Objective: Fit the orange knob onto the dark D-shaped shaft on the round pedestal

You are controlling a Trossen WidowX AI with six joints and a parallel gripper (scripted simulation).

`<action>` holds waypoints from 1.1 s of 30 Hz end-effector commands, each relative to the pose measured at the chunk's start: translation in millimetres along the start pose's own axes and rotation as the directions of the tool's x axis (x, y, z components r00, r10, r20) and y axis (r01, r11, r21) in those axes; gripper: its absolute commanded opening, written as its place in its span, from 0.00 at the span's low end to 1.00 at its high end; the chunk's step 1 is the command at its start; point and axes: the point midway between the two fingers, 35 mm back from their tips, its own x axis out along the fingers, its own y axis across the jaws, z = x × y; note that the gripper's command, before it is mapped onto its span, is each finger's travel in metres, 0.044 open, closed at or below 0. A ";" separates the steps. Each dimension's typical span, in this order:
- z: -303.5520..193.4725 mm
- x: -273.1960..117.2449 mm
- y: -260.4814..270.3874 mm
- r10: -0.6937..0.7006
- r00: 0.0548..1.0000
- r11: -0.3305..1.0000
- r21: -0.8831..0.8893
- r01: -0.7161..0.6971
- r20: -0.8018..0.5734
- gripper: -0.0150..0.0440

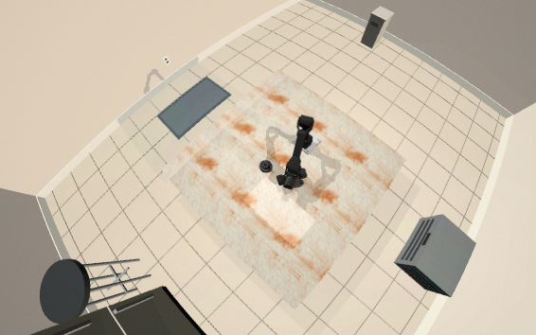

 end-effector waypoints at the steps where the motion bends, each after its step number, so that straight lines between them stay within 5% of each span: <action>1: 0.4 0.6 0.6 0.004 1.000 1.000 -0.005 -0.004 0.003 0.66; 16: 0.0 0.1 0.5 0.004 1.000 1.000 -0.003 -0.004 0.010 0.56; 33: -15.4 -10.6 -0.1 0.002 0.957 1.000 0.000 -0.003 0.291 0.56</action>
